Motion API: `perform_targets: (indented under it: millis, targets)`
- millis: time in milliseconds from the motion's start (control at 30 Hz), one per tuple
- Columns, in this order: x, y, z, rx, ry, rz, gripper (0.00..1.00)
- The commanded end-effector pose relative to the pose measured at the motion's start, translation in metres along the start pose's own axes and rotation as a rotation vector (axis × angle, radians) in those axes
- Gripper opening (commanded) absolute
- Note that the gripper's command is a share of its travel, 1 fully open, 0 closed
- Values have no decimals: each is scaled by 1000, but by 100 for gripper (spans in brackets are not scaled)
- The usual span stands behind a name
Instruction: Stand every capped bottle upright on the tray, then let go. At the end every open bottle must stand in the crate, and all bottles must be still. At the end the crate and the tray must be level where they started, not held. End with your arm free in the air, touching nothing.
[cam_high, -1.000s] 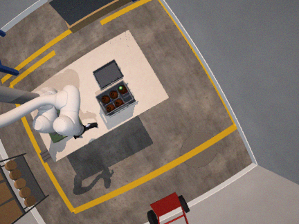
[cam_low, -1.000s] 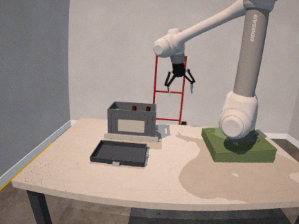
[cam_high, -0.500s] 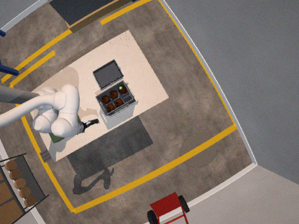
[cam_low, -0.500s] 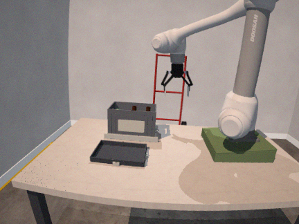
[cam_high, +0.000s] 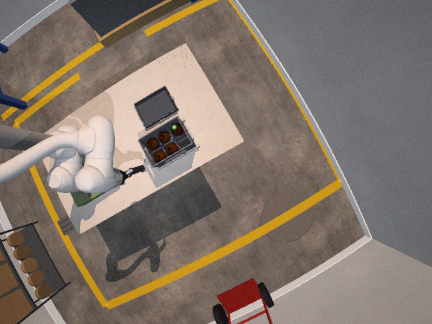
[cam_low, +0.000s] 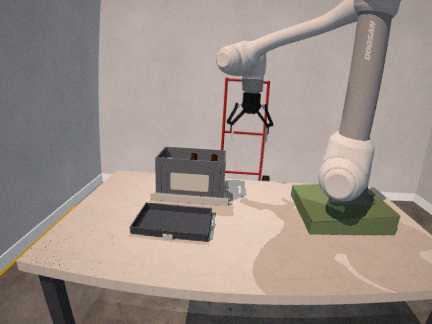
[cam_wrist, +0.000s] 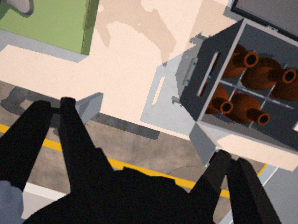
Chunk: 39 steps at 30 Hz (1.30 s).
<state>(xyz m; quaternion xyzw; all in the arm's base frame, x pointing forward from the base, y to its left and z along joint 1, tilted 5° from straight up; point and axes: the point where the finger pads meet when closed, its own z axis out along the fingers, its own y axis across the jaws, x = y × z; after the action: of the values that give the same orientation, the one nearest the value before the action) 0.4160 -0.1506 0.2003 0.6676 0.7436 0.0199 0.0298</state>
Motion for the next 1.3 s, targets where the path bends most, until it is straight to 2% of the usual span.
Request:
perform_targets:
  millis: [0,133,600,700,1167,1267]
  targets:
    - [7,8,1,-10,7,3,100]
    - [9,12,1,-12,9,4,100]
    - [21,57,3,-14,10,4,100]
    - [21,58,2,-14,10,4,100]
    - [22,105,1,-14,10,4,100]
    - [22,106,1,-14,10,4,100]
